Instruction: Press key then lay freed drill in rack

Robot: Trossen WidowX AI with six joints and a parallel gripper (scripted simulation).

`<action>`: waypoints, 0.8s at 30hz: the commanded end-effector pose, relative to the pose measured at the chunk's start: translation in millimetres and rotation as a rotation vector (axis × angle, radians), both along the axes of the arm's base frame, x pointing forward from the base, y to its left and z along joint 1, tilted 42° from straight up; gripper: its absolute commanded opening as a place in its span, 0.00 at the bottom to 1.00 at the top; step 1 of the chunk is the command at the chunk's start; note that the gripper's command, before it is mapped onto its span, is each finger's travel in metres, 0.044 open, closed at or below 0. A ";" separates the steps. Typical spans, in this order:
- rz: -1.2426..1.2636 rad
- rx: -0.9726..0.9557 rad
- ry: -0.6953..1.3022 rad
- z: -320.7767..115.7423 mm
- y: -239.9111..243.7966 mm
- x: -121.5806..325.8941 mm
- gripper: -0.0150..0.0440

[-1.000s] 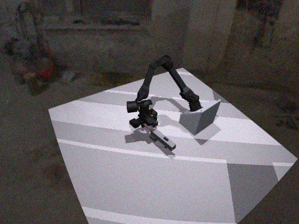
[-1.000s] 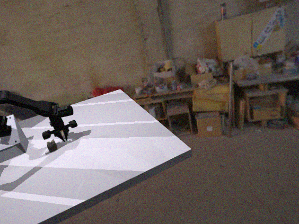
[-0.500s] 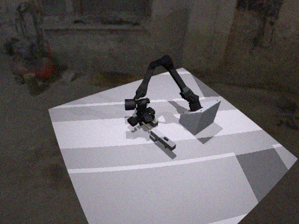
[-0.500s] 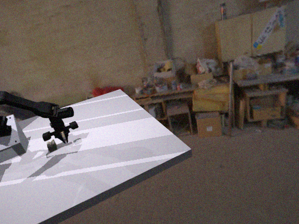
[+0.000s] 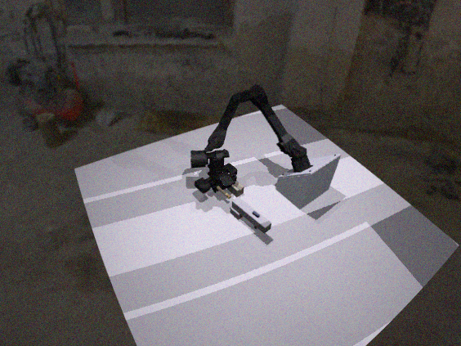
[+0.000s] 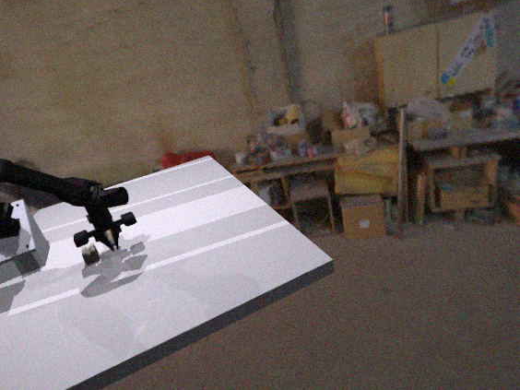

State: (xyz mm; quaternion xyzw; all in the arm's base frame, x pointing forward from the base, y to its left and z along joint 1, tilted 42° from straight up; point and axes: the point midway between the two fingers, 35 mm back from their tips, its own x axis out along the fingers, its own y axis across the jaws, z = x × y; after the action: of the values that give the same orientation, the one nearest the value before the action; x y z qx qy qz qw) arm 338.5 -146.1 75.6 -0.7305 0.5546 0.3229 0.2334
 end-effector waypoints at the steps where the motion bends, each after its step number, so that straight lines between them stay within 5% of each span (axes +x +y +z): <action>1: 0.003 0.003 -0.002 2.3 2.4 -0.6 0.25; 24: 0.003 0.003 -0.002 9.7 13.1 -4.9 0.25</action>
State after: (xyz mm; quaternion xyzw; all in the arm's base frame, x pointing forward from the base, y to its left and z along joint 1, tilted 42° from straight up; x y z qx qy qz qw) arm 333.7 -134.8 83.1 -0.7310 0.5519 0.3262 0.2336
